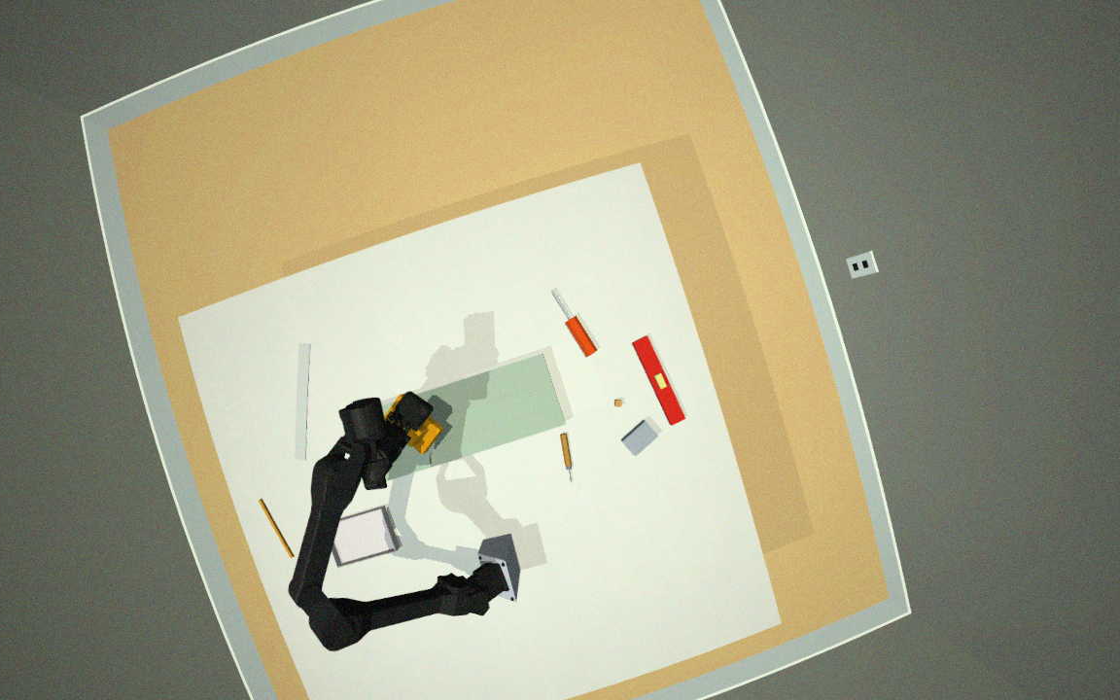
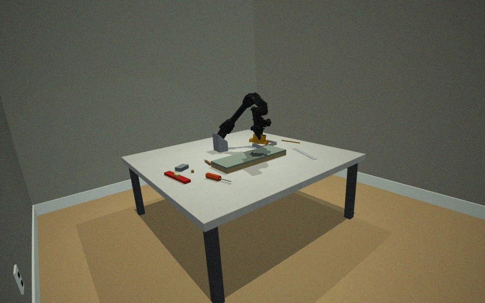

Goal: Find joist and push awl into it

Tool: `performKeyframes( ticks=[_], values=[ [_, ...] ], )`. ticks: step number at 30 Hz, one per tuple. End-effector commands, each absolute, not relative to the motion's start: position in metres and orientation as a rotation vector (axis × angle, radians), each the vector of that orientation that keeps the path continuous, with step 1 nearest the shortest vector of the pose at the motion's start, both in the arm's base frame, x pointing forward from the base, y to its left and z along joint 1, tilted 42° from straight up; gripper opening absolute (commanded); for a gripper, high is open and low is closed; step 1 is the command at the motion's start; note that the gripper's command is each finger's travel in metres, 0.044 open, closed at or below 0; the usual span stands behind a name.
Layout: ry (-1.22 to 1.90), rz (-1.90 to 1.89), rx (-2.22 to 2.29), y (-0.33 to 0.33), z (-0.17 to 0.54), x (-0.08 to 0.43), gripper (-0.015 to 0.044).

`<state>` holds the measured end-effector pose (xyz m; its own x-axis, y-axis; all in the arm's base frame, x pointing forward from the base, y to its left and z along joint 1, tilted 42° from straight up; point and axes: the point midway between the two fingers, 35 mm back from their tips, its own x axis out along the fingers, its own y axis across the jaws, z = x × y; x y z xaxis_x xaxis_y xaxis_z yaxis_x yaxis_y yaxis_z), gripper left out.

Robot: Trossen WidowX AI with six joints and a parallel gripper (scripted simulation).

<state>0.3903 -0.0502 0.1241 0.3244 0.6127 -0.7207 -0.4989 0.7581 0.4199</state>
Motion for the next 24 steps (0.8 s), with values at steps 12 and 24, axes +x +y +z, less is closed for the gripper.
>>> performKeyframes(
  ticks=[12, 24],
  values=[
    [0.867, 0.897, -0.073, 0.043, 0.187, 0.358, 0.0000],
    [0.748, 1.037, -0.209, 0.105, 0.224, 0.312, 0.0000]
  ],
)
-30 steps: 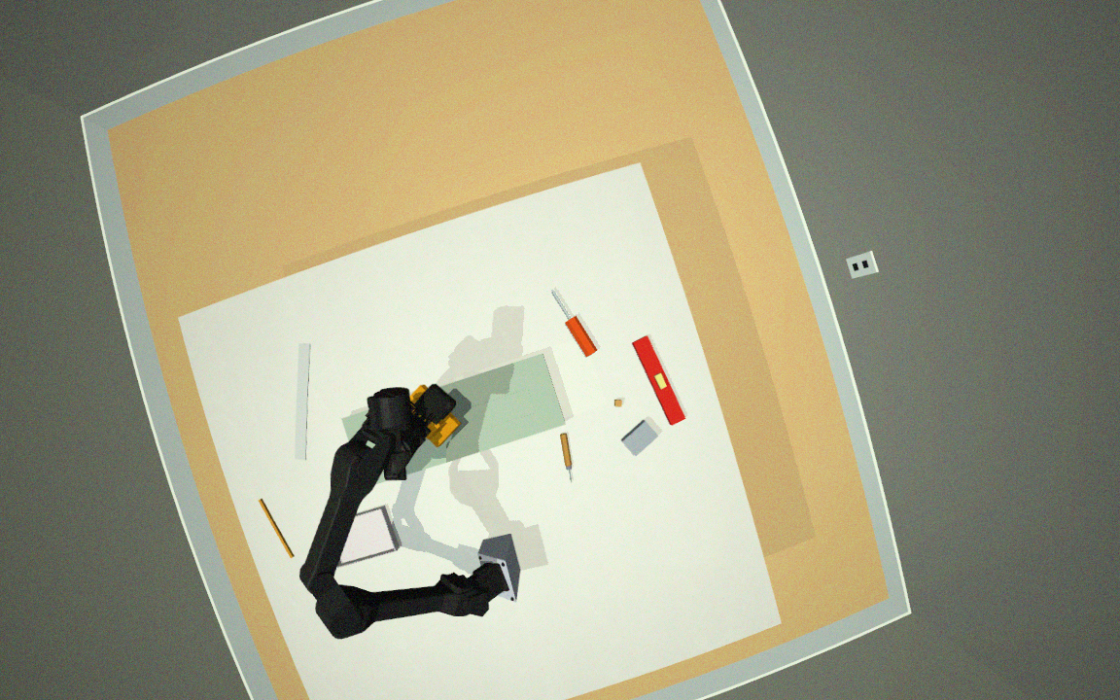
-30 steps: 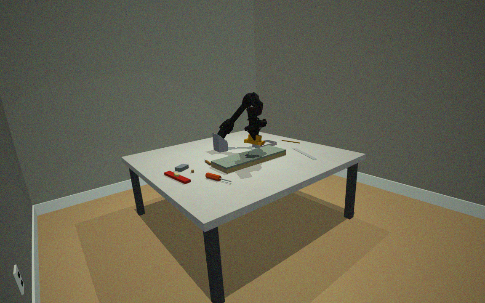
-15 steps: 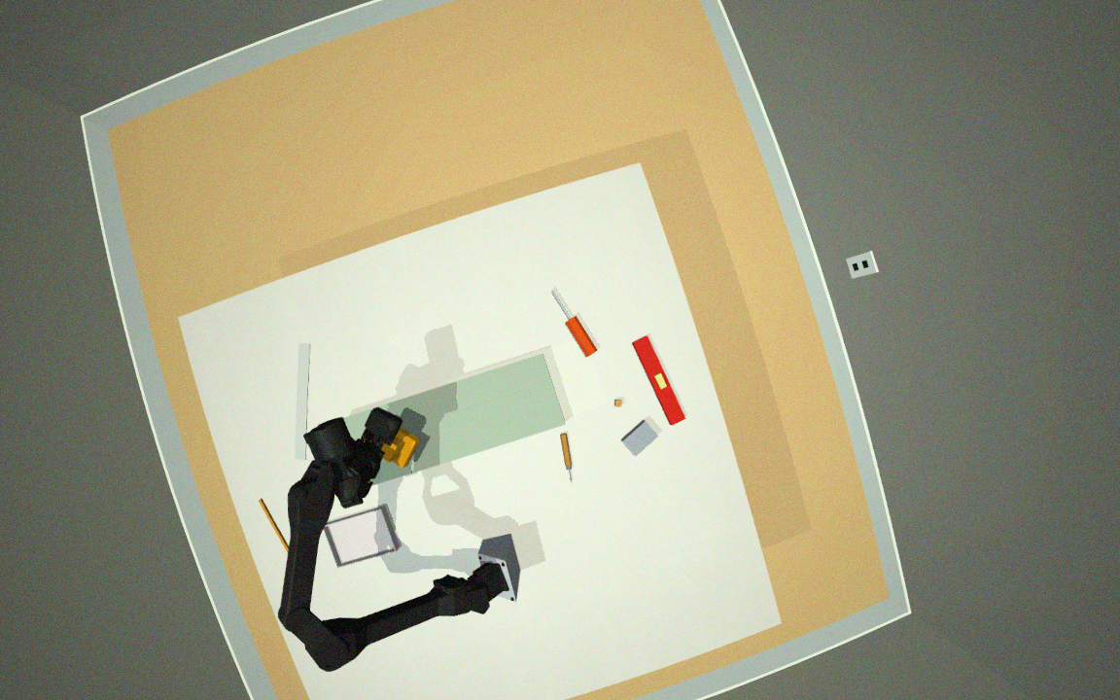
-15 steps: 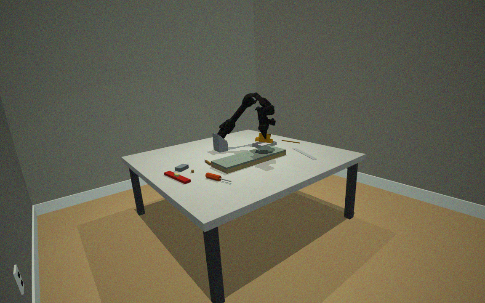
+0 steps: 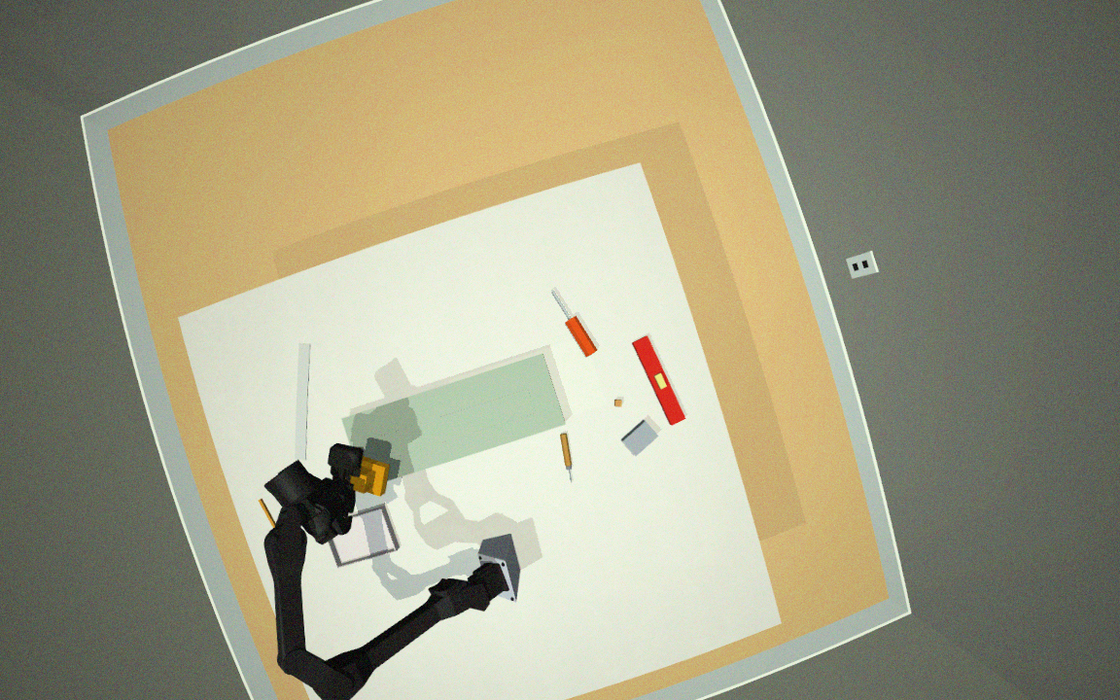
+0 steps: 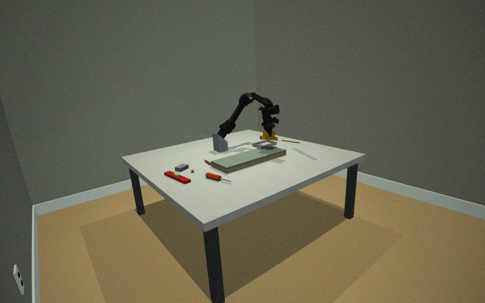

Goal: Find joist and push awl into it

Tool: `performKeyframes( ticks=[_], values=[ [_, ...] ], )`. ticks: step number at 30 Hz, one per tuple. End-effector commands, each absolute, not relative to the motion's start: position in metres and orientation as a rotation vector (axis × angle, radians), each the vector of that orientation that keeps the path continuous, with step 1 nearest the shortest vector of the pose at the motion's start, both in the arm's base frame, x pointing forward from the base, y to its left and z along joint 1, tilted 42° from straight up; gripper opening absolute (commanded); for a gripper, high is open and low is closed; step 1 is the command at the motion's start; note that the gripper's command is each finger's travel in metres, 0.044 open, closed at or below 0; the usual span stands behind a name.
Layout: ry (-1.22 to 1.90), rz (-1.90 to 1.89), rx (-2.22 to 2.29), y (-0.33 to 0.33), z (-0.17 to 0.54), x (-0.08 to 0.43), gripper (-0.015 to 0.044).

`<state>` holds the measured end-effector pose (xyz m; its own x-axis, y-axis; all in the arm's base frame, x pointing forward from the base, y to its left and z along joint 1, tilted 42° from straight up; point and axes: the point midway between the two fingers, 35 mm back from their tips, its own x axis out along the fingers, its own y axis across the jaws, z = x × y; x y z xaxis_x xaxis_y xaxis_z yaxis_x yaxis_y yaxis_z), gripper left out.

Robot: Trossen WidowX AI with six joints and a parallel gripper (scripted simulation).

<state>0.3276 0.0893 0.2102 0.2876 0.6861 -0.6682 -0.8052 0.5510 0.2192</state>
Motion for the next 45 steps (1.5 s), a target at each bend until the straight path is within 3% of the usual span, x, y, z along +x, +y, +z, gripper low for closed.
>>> performKeyframes(
  ticks=[1, 28, 45],
  values=[
    [0.737, 1.049, -0.220, 0.109, 0.226, 0.308, 0.0000],
    [0.405, 1.370, -0.442, 0.186, 0.274, 0.167, 0.0000],
    [0.396, 1.381, -0.451, 0.199, 0.262, 0.168, 0.0000]
  ],
)
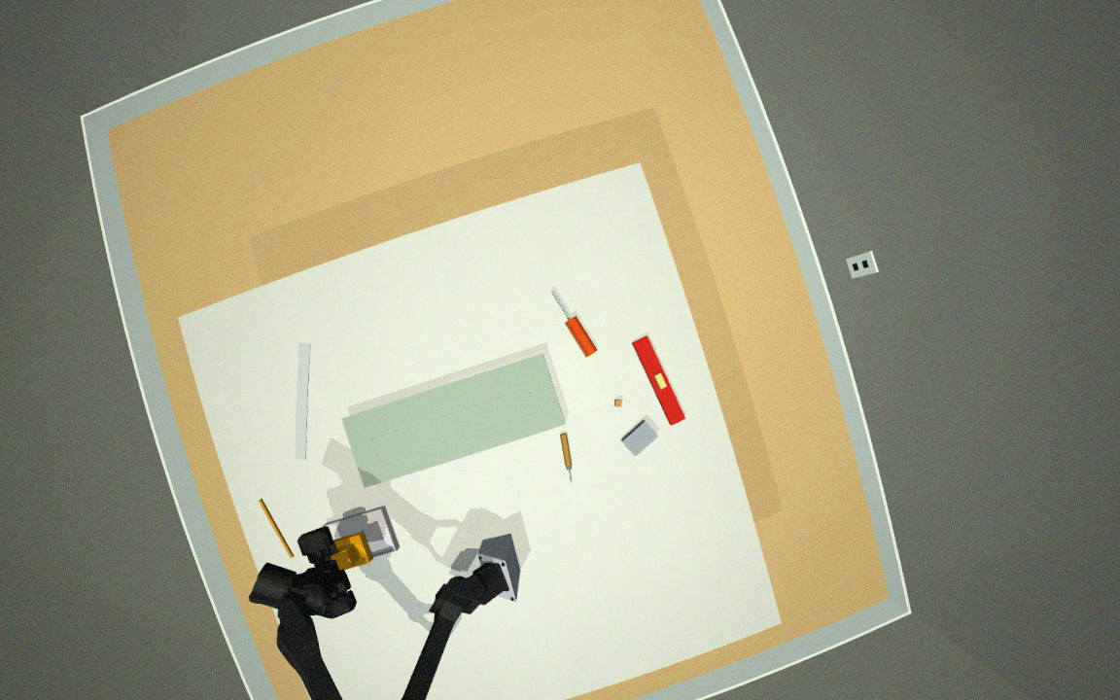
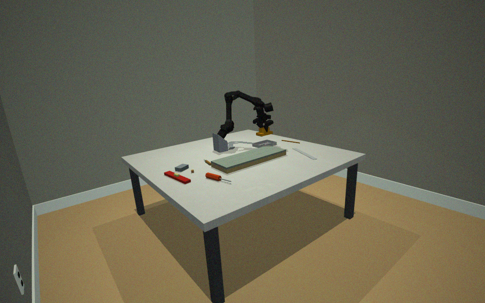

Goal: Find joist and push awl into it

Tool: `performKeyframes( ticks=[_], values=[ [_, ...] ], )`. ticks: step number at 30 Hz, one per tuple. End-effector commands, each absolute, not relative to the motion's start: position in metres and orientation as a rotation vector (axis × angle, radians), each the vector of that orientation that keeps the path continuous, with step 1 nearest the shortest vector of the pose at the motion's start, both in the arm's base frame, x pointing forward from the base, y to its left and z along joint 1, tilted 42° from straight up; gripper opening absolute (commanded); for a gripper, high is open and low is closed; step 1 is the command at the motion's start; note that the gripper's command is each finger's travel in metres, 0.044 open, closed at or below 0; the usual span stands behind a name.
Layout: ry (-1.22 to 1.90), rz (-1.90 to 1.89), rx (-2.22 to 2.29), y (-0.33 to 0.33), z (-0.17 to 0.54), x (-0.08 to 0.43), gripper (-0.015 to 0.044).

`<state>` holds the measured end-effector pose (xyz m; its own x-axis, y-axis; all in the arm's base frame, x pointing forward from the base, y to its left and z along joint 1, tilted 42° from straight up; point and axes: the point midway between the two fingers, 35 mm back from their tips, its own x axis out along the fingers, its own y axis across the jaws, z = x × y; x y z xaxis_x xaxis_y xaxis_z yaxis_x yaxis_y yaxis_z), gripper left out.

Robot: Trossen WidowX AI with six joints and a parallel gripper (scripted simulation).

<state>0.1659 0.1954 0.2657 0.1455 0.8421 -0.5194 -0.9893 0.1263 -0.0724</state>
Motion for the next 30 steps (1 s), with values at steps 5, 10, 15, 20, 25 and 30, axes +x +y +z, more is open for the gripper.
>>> performKeyframes(
  ticks=[5, 10, 15, 20, 25, 30],
  values=[
    [0.397, 1.381, -0.452, 0.205, 0.255, 0.170, 0.0000],
    [0.398, 1.382, -0.453, 0.211, 0.249, 0.172, 0.0000],
    [0.398, 1.382, -0.452, 0.217, 0.243, 0.174, 0.0000],
    [0.398, 1.382, -0.452, 0.222, 0.236, 0.175, 0.0000],
    [0.397, 1.382, -0.450, 0.228, 0.230, 0.175, 0.0000],
    [0.396, 1.382, -0.448, 0.234, 0.223, 0.175, 0.0000]
  ],
)
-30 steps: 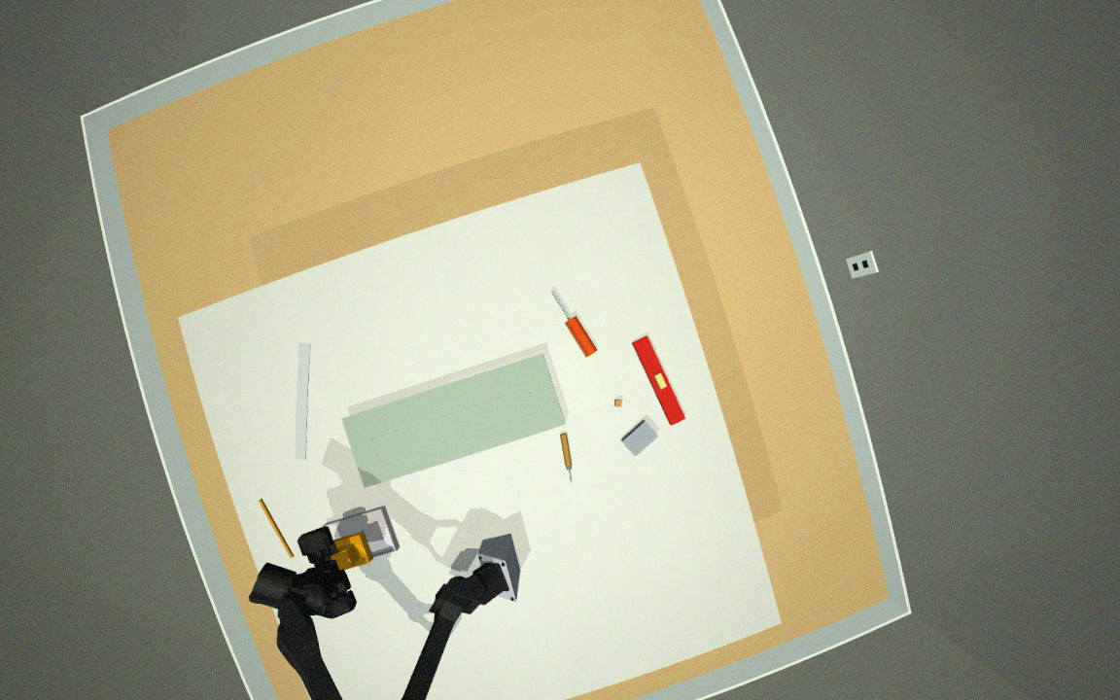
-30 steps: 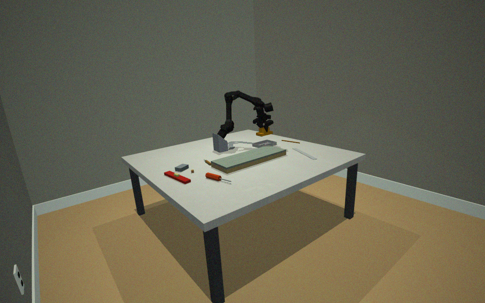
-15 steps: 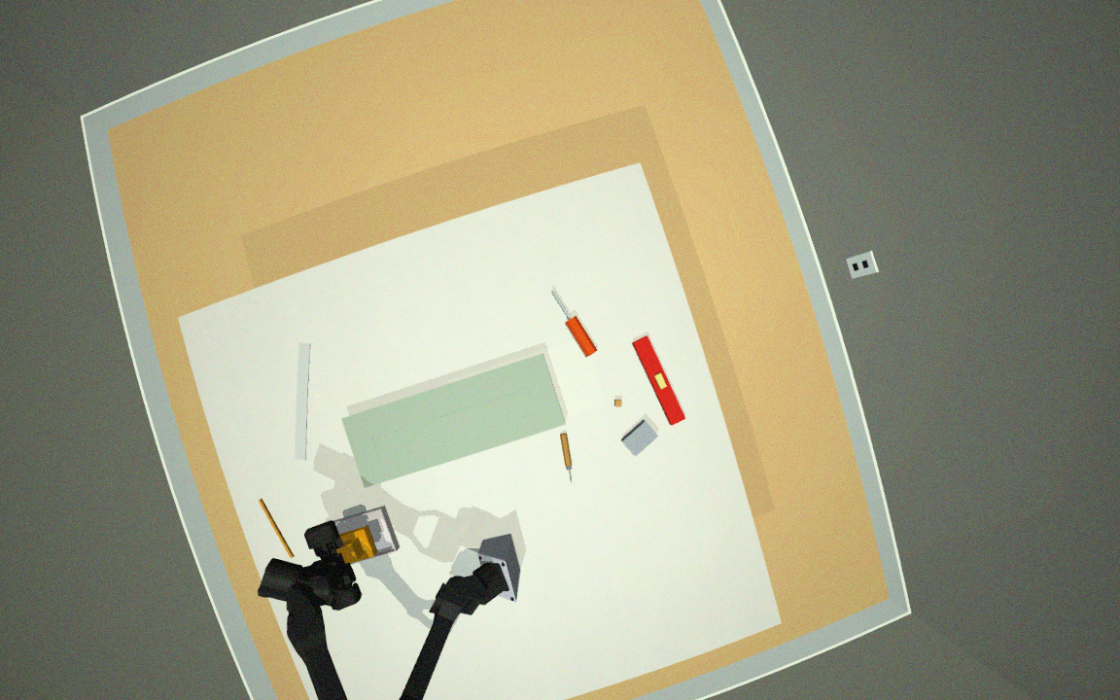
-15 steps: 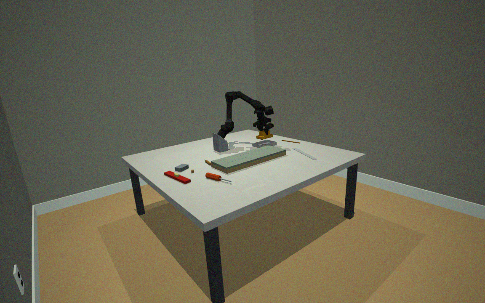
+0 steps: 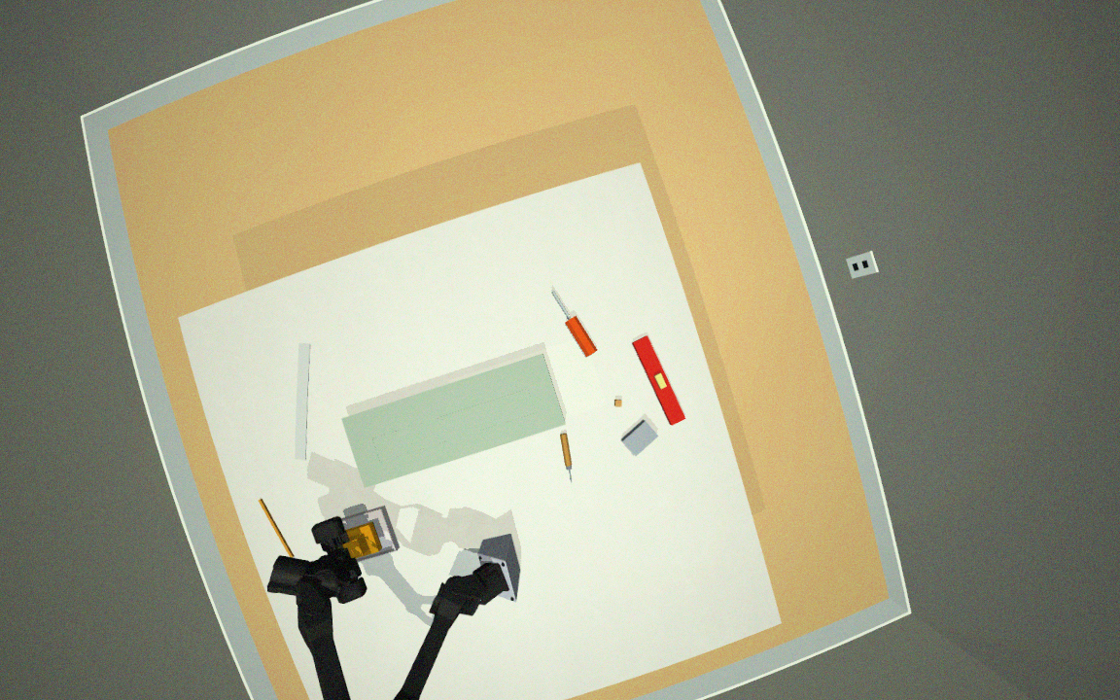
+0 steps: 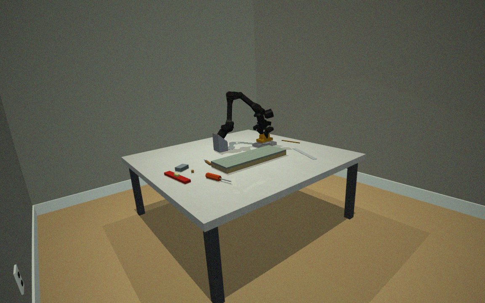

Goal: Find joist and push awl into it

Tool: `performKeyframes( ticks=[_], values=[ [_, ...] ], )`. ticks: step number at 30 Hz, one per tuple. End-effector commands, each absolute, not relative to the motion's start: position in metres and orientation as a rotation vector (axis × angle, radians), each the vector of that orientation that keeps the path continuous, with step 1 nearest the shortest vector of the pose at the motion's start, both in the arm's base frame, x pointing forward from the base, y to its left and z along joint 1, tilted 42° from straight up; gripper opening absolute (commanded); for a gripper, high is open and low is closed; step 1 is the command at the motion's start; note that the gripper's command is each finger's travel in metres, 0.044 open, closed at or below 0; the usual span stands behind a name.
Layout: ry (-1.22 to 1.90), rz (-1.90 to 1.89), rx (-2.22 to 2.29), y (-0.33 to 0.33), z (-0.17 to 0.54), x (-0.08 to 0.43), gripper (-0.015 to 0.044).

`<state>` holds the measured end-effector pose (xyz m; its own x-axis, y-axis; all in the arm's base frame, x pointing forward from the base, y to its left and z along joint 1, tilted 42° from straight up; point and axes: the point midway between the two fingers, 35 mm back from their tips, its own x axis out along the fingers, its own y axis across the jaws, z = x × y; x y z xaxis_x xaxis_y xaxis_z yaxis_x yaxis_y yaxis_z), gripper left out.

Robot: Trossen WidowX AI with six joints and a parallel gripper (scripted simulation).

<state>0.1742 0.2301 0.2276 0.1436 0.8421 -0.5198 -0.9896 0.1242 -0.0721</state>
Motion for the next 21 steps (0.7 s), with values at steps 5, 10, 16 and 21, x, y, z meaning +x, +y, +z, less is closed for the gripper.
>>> performKeyframes(
  ticks=[5, 10, 16, 21],
  values=[
    [0.395, 1.382, -0.446, 0.240, 0.217, 0.175, 0.0000],
    [0.395, 1.382, -0.445, 0.243, 0.214, 0.175, 0.0000],
    [0.395, 1.382, -0.444, 0.249, 0.207, 0.176, 0.0000],
    [0.394, 1.382, -0.444, 0.253, 0.203, 0.177, 0.0000]
  ],
)
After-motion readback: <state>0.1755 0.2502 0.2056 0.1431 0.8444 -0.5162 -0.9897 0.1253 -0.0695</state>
